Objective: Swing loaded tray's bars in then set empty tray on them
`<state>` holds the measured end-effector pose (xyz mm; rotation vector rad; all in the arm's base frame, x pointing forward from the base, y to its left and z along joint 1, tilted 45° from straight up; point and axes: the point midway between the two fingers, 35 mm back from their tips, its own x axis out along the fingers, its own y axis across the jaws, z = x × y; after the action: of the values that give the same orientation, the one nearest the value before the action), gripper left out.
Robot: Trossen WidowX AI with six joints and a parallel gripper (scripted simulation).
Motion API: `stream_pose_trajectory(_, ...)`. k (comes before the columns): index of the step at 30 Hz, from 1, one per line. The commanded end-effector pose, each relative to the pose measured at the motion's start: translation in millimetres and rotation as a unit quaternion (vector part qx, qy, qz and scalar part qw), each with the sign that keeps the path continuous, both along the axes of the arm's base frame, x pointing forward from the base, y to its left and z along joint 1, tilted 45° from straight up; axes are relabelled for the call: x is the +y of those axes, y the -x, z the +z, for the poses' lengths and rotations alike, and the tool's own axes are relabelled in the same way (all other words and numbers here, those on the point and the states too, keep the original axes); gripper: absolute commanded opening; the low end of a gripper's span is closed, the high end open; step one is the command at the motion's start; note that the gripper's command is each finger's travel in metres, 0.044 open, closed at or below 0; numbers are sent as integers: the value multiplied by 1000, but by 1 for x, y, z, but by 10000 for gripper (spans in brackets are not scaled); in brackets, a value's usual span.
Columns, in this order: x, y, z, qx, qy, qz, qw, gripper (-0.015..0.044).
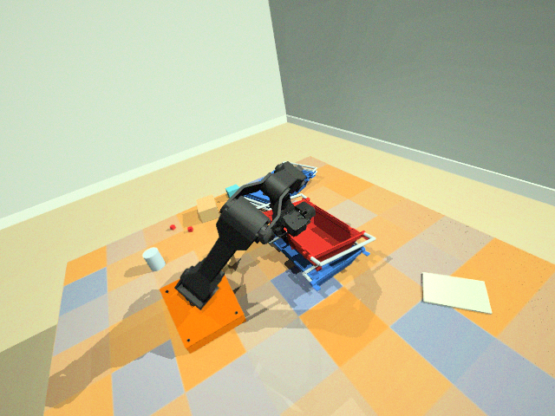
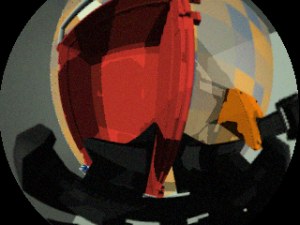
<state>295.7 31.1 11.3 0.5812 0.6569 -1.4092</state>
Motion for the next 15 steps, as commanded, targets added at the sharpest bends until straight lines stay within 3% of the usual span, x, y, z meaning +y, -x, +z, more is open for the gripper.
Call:
stream_pose_trajectory(1, -7, 2, -3, 3, 0, -4, 1000, 0)
stream_pose_trajectory(15, -15, 4, -11, 3, 0, -4, 1000, 0)
